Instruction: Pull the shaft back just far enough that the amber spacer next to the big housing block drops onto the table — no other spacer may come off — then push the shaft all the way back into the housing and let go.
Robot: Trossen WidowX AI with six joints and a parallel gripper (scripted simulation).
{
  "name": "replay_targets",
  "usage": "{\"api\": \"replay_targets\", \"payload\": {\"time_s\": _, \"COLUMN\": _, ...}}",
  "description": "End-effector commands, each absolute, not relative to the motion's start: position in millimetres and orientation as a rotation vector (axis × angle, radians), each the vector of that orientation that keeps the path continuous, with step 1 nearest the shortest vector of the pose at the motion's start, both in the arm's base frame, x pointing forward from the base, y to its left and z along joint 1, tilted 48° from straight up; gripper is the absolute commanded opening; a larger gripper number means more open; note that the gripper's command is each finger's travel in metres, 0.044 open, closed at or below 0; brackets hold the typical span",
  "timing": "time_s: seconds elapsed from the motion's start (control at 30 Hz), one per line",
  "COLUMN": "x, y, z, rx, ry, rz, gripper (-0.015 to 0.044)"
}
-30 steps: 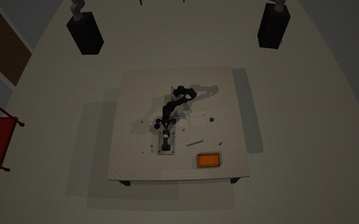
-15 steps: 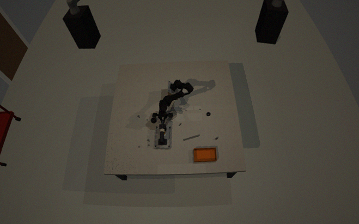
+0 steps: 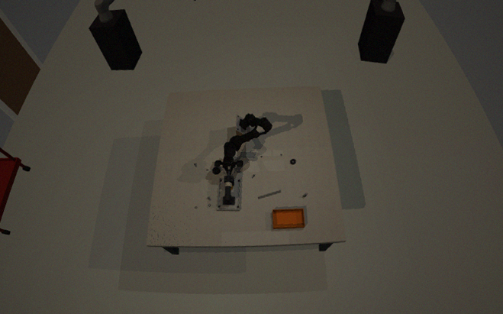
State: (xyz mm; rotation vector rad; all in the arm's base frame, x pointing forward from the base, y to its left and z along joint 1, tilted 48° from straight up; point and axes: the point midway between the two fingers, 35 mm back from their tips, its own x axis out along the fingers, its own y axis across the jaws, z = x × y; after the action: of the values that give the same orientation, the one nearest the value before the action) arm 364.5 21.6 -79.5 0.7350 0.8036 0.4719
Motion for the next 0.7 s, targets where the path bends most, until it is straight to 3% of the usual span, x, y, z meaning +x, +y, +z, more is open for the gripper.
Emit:
{"api": "replay_targets", "payload": {"time_s": 0.0, "x": 366.7, "y": 21.6, "z": -78.5, "rx": 0.735, "ry": 0.799, "rz": 0.475, "gripper": 0.0000}}
{"api": "replay_targets", "payload": {"time_s": 0.67, "x": 368.5, "y": 21.9, "z": -78.4, "rx": 0.735, "ry": 0.799, "rz": 0.475, "gripper": 0.0000}}
